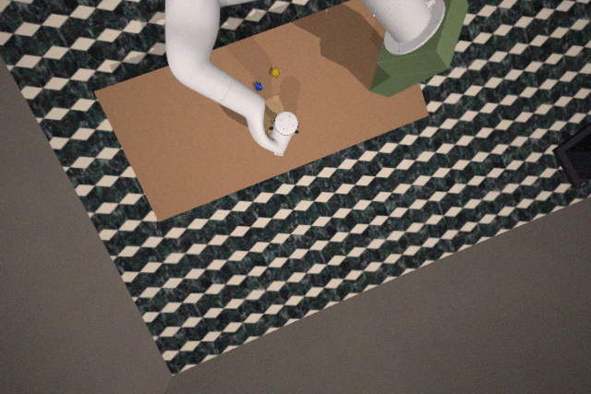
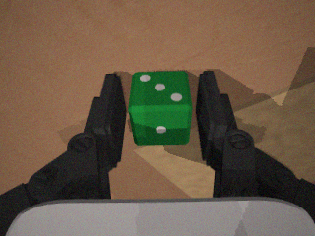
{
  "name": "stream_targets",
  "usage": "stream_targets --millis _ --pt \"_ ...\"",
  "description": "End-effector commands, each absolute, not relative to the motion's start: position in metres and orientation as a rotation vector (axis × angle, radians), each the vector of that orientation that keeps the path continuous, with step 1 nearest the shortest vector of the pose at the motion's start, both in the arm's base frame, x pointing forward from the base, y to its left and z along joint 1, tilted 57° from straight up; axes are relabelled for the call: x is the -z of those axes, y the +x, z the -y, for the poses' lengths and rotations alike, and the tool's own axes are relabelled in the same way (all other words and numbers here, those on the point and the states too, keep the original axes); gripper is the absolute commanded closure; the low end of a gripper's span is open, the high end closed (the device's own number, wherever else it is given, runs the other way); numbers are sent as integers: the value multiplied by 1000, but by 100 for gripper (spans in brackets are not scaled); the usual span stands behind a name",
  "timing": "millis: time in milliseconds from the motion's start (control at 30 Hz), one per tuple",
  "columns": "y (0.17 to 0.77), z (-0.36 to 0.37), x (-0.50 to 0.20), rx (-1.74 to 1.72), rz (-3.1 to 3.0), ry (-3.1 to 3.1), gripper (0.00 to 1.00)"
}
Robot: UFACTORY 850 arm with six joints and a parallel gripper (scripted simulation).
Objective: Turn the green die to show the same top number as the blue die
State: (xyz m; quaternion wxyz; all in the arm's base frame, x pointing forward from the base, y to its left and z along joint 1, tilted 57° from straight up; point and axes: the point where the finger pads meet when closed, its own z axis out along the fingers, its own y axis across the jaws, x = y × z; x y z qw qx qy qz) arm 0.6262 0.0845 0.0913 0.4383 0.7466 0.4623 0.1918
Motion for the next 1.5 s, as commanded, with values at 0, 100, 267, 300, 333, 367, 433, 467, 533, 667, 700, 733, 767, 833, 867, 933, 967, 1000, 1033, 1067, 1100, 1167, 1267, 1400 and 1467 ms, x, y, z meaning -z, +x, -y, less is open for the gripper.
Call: stream_targets --millis 0,100,267,300,333,367,433,467,533,667,700,733,767,833,867,933,967,1000,1033,1067,1100,1167,1267,1400,1467 --pt "626 -85 -92 -478 -1150 1855 53" --pt "626 -85 -92 -478 -1150 1855 73" --pt "626 -85 -92 -478 -1150 1855 73" --pt "626 -85 -92 -478 -1150 1855 73" --pt "626 -85 -92 -478 -1150 1855 73" --pt "626 -85 -92 -478 -1150 1855 73" --pt "626 -85 -92 -478 -1150 1855 73" --pt "626 -85 -92 -478 -1150 1855 73" --pt "626 -85 -92 -478 -1150 1855 73" --pt "626 -85 -92 -478 -1150 1855 73" --pt "626 -85 -92 -478 -1150 1855 73" --pt "626 -85 -92 -478 -1150 1855 73" --pt "626 -85 -92 -478 -1150 1855 73" --pt "626 -85 -92 -478 -1150 1855 73" --pt "626 -85 -92 -478 -1150 1855 73" --pt "626 -85 -92 -478 -1150 1855 73" --pt "626 -85 -92 -478 -1150 1855 73" --pt "626 -85 -92 -478 -1150 1855 73" --pt "626 -85 -92 -478 -1150 1855 73" --pt "626 -85 -92 -478 -1150 1855 73" --pt "626 -85 -92 -478 -1150 1855 73" --pt "626 -85 -92 -478 -1150 1855 73" --pt "626 -85 -92 -478 -1150 1855 73" --pt "619 -90 -97 -478 -1150 1855 73" --pt "611 -95 -103 -478 -1150 1855 73"
